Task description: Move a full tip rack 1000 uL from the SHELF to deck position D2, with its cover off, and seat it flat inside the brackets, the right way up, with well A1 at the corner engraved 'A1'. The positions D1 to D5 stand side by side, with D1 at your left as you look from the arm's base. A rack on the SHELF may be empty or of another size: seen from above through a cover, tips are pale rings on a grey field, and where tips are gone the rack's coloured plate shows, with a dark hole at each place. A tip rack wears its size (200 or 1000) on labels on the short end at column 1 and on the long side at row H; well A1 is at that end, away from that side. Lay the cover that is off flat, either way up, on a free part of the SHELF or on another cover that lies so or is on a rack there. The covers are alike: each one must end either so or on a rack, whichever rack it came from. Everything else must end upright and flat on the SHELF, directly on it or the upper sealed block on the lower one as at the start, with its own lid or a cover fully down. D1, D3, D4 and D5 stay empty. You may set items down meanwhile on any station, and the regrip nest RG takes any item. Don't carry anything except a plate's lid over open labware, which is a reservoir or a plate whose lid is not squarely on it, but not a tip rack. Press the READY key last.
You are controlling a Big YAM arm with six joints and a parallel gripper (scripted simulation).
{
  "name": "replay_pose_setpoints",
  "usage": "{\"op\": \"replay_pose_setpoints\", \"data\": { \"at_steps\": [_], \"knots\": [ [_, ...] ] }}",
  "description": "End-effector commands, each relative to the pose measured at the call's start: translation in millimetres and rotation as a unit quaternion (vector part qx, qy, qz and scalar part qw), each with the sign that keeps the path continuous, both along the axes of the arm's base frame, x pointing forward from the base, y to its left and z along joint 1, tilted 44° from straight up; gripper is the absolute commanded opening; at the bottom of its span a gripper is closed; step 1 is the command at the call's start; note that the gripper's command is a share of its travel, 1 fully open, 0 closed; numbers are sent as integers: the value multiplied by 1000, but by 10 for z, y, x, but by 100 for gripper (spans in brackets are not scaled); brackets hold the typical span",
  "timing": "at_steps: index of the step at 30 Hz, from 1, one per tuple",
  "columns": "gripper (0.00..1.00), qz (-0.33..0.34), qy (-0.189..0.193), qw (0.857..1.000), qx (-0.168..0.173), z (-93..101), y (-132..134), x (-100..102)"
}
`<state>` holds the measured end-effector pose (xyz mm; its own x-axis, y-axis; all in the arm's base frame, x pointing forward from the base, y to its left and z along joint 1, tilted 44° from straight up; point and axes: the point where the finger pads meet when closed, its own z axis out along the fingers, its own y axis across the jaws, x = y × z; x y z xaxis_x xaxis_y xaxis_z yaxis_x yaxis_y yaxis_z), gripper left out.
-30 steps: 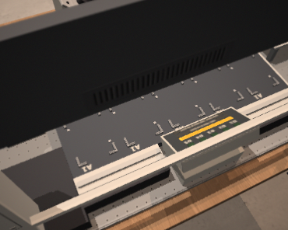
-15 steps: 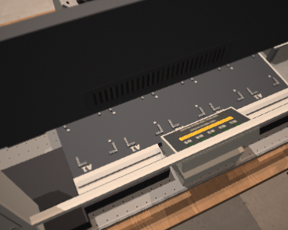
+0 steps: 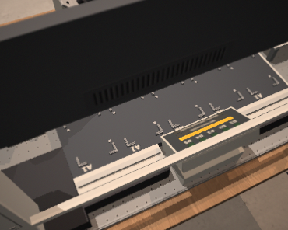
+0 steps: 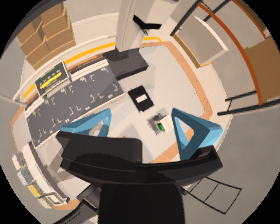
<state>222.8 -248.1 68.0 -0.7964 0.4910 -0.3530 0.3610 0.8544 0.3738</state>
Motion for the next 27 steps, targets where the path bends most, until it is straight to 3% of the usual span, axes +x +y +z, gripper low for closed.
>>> {"op": "replay_pose_setpoints", "data": {
  "at_steps": [1,2,4,15,18,27],
  "knots": [
    [100,27,-12,999,-31,261,-173,148],
    [100,35,-2,999,-11,162,-38,107],
    [100,51,-3,999,-17,305,-22,159],
    [100,142,34,988,45,400,583,166],
    [100,150,36,987,48,428,620,179],
    [100,222,62,968,93,553,1053,234]
  ]
}}
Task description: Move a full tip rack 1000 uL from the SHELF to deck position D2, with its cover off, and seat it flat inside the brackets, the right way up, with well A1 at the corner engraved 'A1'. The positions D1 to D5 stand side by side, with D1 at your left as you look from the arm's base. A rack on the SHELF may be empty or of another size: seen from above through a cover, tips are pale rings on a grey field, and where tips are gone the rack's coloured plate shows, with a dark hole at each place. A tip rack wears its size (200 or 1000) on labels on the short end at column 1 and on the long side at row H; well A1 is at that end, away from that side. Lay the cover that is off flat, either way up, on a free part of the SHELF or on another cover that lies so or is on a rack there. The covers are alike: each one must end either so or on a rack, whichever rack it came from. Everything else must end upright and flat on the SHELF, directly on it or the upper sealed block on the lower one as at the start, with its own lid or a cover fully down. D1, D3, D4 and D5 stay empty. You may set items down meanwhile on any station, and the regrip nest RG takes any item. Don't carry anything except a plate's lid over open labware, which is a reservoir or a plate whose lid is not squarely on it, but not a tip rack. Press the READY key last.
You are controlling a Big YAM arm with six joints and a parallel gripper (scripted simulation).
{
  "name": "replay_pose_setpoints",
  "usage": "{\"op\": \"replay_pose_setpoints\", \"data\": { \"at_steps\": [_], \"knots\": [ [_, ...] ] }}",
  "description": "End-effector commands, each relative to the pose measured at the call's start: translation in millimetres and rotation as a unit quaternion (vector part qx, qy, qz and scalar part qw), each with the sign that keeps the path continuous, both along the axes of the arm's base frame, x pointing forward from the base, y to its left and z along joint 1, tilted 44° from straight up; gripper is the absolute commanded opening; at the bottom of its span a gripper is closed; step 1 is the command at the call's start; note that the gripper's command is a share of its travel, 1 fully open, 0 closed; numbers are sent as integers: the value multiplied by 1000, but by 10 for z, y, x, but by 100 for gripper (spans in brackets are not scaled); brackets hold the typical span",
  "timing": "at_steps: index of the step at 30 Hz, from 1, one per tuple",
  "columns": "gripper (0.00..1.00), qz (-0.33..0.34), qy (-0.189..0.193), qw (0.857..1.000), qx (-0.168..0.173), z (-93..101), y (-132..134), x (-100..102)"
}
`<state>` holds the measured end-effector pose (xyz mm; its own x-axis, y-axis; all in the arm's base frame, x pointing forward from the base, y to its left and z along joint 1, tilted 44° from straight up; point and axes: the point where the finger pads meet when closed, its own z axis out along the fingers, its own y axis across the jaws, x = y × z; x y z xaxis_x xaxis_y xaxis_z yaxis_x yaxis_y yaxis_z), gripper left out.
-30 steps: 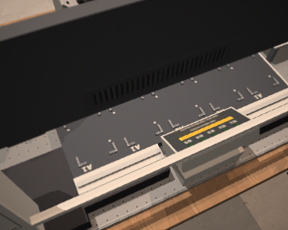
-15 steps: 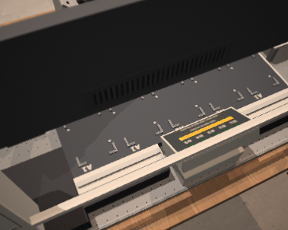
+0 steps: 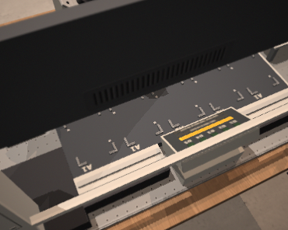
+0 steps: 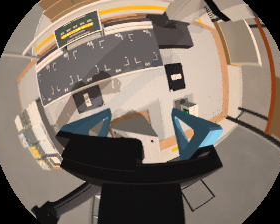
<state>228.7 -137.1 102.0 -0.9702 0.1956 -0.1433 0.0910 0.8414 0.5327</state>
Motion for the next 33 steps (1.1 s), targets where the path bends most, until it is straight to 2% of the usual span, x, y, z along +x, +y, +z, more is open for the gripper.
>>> {"op": "replay_pose_setpoints", "data": {
  "at_steps": [1,5,10,15,17,21,22,23,25,33],
  "knots": [
    [100,37,-13,999,-6,221,-6,180],
    [100,70,7,997,23,215,258,135],
    [100,94,8,995,30,321,356,204],
    [100,135,32,988,64,330,658,157],
    [100,152,32,986,67,407,715,223],
    [100,184,44,978,87,463,920,232],
    [100,190,48,976,92,463,995,193],
    [100,180,65,976,102,417,1120,64],
    [100,180,65,976,102,417,1120,64],
    [100,181,55,977,96,521,1481,122]
  ]
}}
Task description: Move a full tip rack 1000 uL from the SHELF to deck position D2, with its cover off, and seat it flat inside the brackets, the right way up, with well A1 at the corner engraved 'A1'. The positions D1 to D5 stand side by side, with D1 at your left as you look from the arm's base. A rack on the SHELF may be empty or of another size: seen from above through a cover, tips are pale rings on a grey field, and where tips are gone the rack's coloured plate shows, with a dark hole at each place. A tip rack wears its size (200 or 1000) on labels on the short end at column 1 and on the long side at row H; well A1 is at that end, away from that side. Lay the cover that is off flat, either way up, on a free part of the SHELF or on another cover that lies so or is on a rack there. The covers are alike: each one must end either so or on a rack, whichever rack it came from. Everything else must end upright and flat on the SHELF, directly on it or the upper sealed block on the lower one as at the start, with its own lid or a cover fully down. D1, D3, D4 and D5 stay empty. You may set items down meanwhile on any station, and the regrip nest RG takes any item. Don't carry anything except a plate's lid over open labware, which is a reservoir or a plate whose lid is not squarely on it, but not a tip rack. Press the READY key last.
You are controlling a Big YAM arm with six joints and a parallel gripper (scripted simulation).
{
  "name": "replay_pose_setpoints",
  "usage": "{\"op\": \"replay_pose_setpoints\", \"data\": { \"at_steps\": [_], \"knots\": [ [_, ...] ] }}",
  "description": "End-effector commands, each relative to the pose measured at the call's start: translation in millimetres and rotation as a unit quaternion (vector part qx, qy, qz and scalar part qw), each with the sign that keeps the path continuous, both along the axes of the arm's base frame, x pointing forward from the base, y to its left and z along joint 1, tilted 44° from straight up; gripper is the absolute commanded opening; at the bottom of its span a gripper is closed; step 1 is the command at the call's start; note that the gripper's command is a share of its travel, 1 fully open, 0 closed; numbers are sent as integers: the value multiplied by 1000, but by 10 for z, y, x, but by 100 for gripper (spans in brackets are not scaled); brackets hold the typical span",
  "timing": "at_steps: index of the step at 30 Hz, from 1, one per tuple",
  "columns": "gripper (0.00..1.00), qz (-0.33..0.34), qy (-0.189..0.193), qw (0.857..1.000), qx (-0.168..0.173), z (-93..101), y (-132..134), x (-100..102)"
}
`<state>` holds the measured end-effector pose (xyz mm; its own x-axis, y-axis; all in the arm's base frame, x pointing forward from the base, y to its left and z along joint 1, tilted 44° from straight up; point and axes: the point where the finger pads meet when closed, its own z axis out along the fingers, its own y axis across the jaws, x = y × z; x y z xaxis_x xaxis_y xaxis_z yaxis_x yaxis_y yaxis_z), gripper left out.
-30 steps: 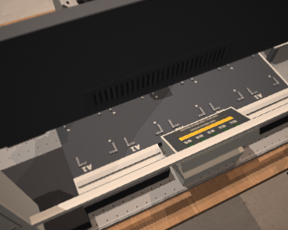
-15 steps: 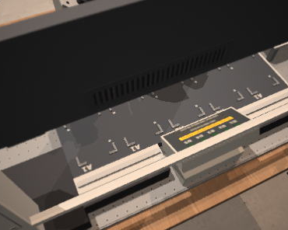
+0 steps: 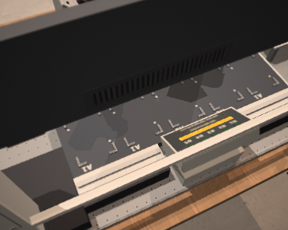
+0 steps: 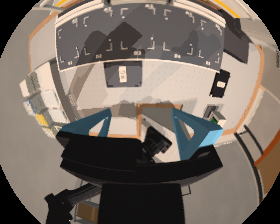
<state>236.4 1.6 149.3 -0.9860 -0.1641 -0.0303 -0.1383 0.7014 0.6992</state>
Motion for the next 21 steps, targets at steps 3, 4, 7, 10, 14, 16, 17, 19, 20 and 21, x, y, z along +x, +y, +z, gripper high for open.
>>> {"op": "replay_pose_setpoints", "data": {
  "at_steps": [3,4,7,10,14,16,17,19,20,21],
  "knots": [
    [100,-7,-7,1000,-10,113,157,95],
    [100,-7,-1,1000,-9,88,151,106],
    [100,23,-17,1000,1,184,271,-87],
    [100,30,-29,999,0,241,286,-85],
    [100,58,-51,997,6,329,404,-242],
    [100,73,-65,995,8,387,457,-304],
    [100,80,-72,994,9,416,483,-334],
    [100,94,-89,992,10,495,530,-377],
    [100,101,-97,990,10,509,556,-406],
    [100,108,-106,988,10,522,581,-431]
  ]
}}
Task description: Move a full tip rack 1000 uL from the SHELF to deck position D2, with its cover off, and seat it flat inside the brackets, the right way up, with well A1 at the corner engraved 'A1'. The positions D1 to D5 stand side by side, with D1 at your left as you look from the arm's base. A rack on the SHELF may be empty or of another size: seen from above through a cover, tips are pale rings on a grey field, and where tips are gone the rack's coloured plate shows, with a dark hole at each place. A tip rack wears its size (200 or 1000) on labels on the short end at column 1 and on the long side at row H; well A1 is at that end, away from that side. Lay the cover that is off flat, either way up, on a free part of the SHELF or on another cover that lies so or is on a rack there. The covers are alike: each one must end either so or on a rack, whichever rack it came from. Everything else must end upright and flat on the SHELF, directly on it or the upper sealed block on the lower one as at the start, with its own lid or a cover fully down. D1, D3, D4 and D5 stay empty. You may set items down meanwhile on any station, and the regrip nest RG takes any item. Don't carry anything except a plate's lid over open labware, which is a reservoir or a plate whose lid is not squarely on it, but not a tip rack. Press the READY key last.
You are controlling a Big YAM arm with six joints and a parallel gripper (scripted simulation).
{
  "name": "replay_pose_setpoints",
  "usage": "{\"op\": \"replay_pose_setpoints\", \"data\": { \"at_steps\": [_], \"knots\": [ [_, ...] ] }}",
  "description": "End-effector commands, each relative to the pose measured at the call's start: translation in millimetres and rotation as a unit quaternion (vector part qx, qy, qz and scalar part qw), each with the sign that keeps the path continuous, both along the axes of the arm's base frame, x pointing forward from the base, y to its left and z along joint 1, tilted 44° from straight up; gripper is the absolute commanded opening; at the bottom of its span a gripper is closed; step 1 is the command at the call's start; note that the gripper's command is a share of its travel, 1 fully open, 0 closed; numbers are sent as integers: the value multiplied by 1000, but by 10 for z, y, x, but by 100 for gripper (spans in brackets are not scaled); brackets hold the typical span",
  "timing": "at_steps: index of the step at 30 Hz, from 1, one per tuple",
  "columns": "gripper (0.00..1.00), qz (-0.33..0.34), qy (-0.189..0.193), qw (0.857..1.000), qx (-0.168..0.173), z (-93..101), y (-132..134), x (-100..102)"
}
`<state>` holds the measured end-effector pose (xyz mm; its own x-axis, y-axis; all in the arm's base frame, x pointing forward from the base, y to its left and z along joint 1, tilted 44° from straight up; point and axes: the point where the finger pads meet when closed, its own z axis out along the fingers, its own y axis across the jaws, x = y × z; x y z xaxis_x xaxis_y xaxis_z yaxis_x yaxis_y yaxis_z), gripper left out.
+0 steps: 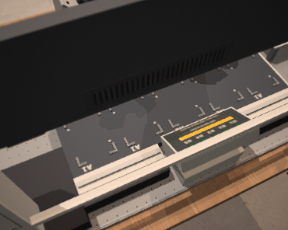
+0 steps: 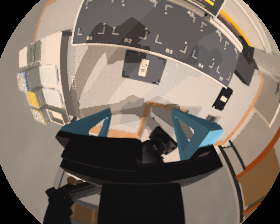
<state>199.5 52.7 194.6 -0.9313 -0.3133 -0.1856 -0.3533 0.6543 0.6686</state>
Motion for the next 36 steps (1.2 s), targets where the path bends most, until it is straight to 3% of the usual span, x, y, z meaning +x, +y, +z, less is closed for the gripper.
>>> {"op": "replay_pose_setpoints", "data": {
  "at_steps": [1,3,5,9,10,14,36],
  "knots": [
    [100,38,-38,999,4,92,92,-77],
    [100,53,-63,997,2,168,133,-85],
    [100,53,-63,997,2,168,133,-85],
    [100,82,-113,990,-1,330,224,-109],
    [100,80,-68,994,12,280,261,-310],
    [100,109,-96,989,15,399,367,-431],
    [100,109,-96,989,15,399,367,-431]
  ]
}}
